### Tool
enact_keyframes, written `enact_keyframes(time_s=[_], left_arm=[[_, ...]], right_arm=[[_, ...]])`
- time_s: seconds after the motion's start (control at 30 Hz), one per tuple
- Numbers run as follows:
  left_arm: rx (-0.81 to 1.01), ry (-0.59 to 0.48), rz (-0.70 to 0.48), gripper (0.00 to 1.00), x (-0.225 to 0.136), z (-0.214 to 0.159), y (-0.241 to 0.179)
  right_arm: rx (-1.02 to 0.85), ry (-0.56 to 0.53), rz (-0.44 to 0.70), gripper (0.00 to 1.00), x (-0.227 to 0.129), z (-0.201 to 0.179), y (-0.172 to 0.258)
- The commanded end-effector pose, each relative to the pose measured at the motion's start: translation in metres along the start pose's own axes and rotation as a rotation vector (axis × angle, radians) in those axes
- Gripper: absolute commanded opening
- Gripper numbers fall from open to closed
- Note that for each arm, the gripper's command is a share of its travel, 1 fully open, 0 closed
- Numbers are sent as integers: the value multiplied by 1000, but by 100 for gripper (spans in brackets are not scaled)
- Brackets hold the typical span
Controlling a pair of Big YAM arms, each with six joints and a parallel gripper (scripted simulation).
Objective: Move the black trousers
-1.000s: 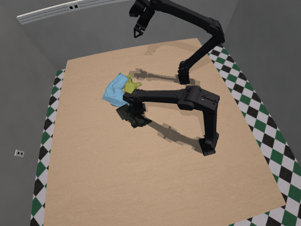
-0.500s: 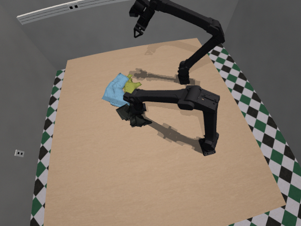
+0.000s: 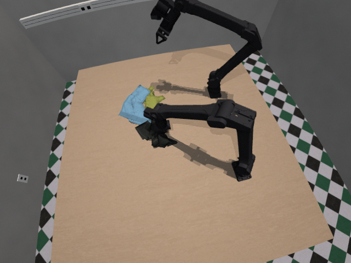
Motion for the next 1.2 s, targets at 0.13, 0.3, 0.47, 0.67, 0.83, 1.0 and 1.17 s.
enact_keyframes(time_s=[0.13, 0.3, 0.47, 0.67, 0.83, 1.0, 1.17], left_arm=[[26, 35, -75, 0, 47, -2, -14], [28, 38, -81, 0, 36, -3, -16], [28, 19, -43, 0, 11, 3, 1], [24, 4, -12, 0, -15, 7, 14], [23, -26, 42, 0, -53, 8, 18], [21, -29, 46, 0, -61, 8, 17], [19, -31, 49, 0, -58, 6, 17]], right_arm=[[-5, -68, 26, 92, -27, 21, 11], [-5, -68, 26, 92, -27, 21, 11], [-5, -68, 26, 92, -27, 21, 11], [-5, -68, 26, 92, -27, 21, 11], [-5, -68, 26, 92, -27, 21, 11], [-5, -68, 26, 92, -27, 21, 11], [-5, -68, 26, 92, -27, 21, 11]])
Point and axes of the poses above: on each arm, the point where the finger pads meet when closed, its own x axis out along the fingers, its own y axis across the jaws, z = x × y, the point moved 4 cm from there along -x, back along the fingers, and after that the axes turned 11 degrees about x, right-handed, at the moved point
